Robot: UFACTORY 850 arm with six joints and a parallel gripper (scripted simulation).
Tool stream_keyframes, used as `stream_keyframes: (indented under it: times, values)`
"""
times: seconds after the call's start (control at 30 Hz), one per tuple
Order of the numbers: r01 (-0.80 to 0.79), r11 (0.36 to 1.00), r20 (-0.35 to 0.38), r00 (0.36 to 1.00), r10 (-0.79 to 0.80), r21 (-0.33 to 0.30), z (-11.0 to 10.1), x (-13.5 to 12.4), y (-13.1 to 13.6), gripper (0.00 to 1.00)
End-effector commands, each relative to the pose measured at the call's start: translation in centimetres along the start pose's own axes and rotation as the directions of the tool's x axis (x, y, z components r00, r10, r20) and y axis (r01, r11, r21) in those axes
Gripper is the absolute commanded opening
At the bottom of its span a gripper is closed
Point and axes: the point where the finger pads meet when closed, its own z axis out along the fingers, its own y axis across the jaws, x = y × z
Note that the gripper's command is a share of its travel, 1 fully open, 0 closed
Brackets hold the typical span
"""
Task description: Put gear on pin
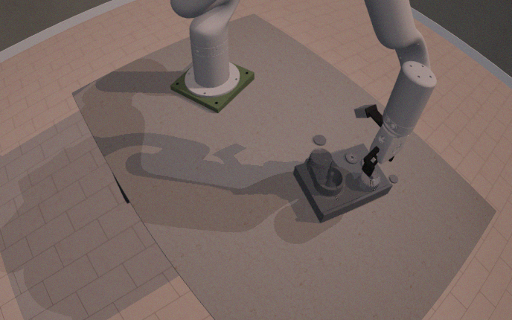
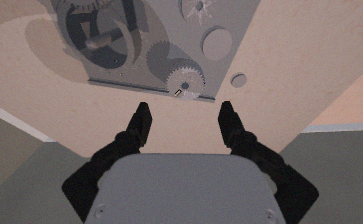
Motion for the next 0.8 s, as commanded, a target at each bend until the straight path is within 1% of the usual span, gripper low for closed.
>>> stream_keyframes:
  times: [0.0,0.03,0.1,0.2,0.27,0.37,0.53,0.6,0.63,0.7,0.77]
  values:
    - [0.123,0.992,0.000,0.992,-0.123,-0.007,-0.10,-0.09,0.03,1.00]
    - [0.123,0.992,0.000,0.992,-0.123,-0.007,-0.10,-0.09,0.03,1.00]
    - [0.220,0.975,0.001,0.975,-0.220,-0.007,-0.10,-0.08,0.03,1.00]
    - [0.385,0.923,0.002,0.923,-0.385,-0.006,-0.10,-0.08,0.03,1.00]
    - [0.501,0.865,0.003,0.865,-0.501,-0.006,-0.10,-0.08,0.03,1.00]
    - [0.629,0.777,0.003,0.777,-0.629,0.000,-0.10,-0.08,0.04,1.00]
    - [0.813,0.581,0.000,0.581,-0.814,0.014,-0.10,-0.07,0.04,1.00]
    - [0.813,0.581,0.000,0.581,-0.814,0.014,-0.10,-0.07,0.04,1.00]
    - [0.893,0.449,0.000,0.449,-0.893,0.012,-0.10,-0.07,0.04,1.00]
    - [0.924,0.382,-0.005,0.382,-0.924,0.021,-0.10,-0.07,0.05,1.00]
    - [0.955,0.296,-0.009,0.296,-0.955,0.026,-0.10,-0.06,0.05,1.00]
